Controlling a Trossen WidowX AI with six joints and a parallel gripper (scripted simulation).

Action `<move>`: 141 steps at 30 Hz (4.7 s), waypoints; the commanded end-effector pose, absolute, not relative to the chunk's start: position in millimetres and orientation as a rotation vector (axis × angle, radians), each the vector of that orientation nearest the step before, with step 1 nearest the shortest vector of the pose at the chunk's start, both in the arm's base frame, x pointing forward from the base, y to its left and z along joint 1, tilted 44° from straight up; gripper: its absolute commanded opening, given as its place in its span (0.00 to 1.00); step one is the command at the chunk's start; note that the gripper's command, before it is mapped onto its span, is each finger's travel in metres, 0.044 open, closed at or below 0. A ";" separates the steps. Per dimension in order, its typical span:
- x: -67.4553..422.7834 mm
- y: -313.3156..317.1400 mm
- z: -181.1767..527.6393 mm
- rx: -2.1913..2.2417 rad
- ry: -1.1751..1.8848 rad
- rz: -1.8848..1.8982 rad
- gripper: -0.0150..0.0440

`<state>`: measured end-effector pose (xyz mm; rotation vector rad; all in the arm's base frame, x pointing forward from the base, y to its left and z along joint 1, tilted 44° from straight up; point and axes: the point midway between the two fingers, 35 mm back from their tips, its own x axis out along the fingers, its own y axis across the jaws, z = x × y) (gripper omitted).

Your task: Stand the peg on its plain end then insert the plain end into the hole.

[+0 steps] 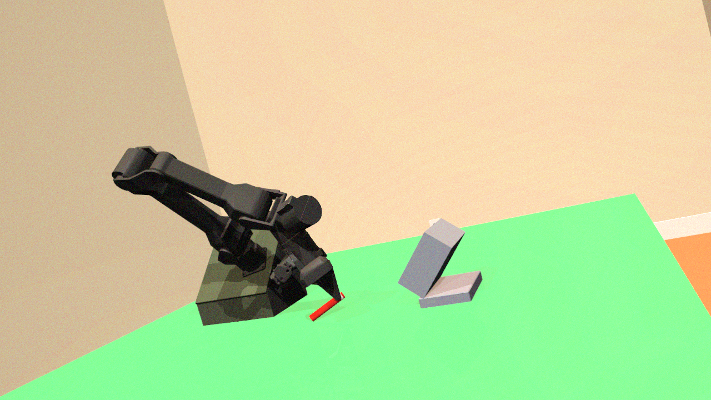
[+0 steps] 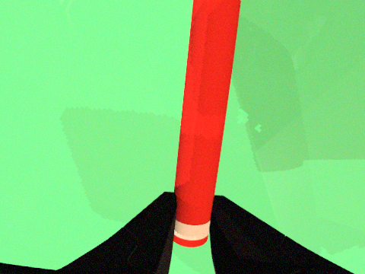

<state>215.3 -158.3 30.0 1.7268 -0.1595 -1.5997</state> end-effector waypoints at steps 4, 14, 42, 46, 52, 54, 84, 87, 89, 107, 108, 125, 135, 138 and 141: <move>211.3 -156.2 32.4 1.769 -0.126 -1.547 0.34; 206.7 -154.7 37.3 1.832 -0.083 -1.467 0.34; 192.2 -152.8 49.5 1.993 0.038 -1.234 0.34; 189.9 -152.8 51.1 2.014 0.055 -1.200 0.34; 186.4 -152.9 53.2 2.044 0.081 -1.148 0.34; 185.2 -152.9 53.9 2.054 0.089 -1.130 0.34; 166.8 -155.6 62.1 2.188 0.219 -0.860 0.34; 165.0 -156.0 62.7 2.200 0.232 -0.832 0.34; 163.7 -156.3 63.1 2.208 0.241 -0.813 0.34; 152.5 -159.6 65.7 2.273 0.318 -0.642 0.34; 151.8 -159.8 65.8 2.276 0.322 -0.633 0.34; 146.8 -159.6 69.1 2.266 0.308 -0.665 0.34; 146.3 -161.7 65.3 2.274 0.305 -0.668 0.34; 146.1 -162.3 64.5 2.275 0.303 -0.669 0.34; 145.9 -162.7 64.2 2.276 0.302 -0.670 0.34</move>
